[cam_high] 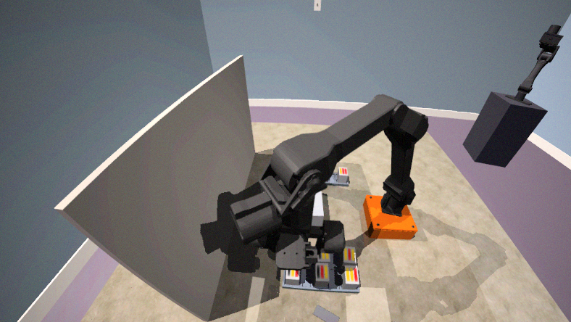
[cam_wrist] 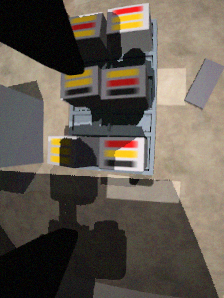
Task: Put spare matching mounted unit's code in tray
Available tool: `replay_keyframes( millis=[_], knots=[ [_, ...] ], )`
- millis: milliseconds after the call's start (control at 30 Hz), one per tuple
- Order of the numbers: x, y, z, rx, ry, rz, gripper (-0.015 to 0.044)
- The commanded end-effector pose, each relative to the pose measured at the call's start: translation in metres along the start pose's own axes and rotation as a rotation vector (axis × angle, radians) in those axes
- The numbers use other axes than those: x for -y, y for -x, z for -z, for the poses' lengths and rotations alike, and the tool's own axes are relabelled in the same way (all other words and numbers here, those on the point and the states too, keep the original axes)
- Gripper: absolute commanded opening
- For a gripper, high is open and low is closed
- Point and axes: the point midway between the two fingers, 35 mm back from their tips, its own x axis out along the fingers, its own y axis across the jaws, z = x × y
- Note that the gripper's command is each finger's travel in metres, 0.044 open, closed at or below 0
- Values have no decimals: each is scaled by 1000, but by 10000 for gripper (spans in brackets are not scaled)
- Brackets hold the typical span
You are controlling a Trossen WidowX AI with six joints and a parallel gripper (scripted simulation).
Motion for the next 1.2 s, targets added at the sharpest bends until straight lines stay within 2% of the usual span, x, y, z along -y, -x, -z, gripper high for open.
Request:
replay_keyframes(
  millis=[0, 100, 133, 533, 1167],
  knots=[
    [0, -9, -2, 1, 19, -3, 387],
    [1, -32, -3, 1, 19, -3, 309],
    [1, -39, -3, 1, 19, -3, 300],
    [2, -44, -5, 1, 19, -3, 300],
    [4, -75, -6, 1, 19, -3, 300]
  ],
)
